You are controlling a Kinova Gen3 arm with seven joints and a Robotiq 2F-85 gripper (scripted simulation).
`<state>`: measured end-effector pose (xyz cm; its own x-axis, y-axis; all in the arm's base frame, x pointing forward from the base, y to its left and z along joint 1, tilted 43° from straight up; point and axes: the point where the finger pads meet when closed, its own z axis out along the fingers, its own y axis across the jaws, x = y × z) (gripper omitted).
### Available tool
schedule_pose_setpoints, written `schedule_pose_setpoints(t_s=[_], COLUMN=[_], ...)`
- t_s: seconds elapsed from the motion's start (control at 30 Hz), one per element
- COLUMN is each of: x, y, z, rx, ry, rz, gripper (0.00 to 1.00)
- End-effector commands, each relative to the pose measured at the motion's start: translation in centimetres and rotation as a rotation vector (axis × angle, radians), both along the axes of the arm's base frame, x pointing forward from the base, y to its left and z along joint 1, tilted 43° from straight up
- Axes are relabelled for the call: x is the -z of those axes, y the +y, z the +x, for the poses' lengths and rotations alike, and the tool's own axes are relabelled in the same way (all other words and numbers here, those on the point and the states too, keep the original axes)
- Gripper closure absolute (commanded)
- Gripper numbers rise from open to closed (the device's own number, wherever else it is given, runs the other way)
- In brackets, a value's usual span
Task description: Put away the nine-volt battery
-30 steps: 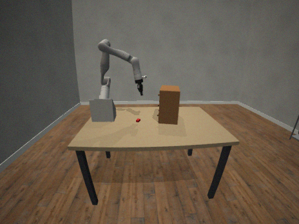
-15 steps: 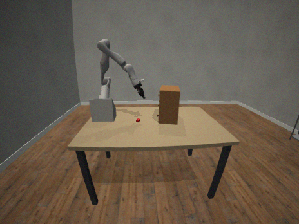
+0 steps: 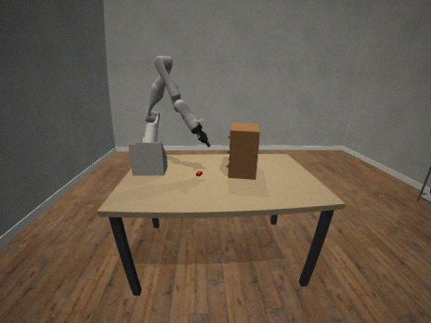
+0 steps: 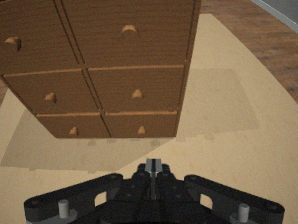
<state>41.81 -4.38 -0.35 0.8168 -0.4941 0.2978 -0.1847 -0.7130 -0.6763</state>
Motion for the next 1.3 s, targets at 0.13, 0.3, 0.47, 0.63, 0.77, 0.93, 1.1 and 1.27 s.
schedule_pose_setpoints(t_s=[0.13, 0.3, 0.47, 0.63, 0.77, 0.93, 1.1, 1.27], x=[-0.4, 0.0, 0.3, 0.4, 0.5, 0.5, 0.5, 0.5], y=[2.4, 2.7, 2.9, 3.0, 3.1, 3.1, 3.1, 3.1], z=[1.7, 2.1, 2.2, 2.4, 2.5, 2.5, 2.5, 2.5], rx=[0.058, 0.089, 0.102, 0.116, 0.121, 0.123, 0.123, 0.123], ry=[-0.109, -0.141, -0.156, -0.171, -0.176, -0.178, -0.178, -0.178], rz=[-0.038, -0.045, -0.049, -0.052, -0.053, -0.054, -0.054, -0.054], gripper=[1.00, 1.00, 1.00, 1.00, 1.00, 1.00, 0.67, 0.67])
